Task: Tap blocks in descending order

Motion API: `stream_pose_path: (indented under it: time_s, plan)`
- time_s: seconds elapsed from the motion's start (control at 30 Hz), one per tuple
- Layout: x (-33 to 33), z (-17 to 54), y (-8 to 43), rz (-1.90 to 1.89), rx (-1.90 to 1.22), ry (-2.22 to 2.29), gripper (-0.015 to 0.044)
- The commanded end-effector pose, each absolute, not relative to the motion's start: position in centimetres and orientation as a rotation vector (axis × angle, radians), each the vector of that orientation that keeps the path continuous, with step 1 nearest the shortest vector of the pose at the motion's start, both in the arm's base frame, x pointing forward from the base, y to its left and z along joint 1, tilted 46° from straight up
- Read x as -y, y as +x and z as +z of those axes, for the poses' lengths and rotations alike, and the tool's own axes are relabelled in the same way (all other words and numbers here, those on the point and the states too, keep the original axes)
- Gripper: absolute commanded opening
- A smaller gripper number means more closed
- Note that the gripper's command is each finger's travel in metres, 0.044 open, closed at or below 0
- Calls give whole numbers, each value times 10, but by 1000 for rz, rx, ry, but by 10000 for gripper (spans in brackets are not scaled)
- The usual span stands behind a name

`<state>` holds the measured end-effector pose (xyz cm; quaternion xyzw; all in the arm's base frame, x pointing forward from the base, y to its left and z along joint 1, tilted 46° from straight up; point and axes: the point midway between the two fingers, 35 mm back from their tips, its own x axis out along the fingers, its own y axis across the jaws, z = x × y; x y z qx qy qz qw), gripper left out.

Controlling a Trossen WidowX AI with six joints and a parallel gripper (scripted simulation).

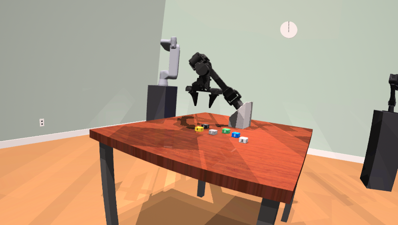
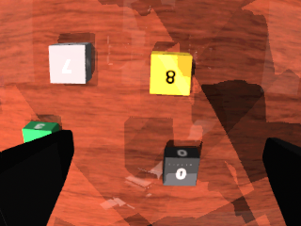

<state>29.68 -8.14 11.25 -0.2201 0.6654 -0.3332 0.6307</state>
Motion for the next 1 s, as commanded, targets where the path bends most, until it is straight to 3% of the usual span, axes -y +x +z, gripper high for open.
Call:
stream_pose_path:
  time_s: [0.0, 0.4, 0.6, 0.97]
  plan:
    - [81, 114, 301, -760, -1517, -502, 400]
    - [81, 114, 301, -760, -1517, -502, 400]
    - [26, 56, 311, -756, -1517, -498, 400]
    - [23, 53, 311, -757, -1517, -498, 400]
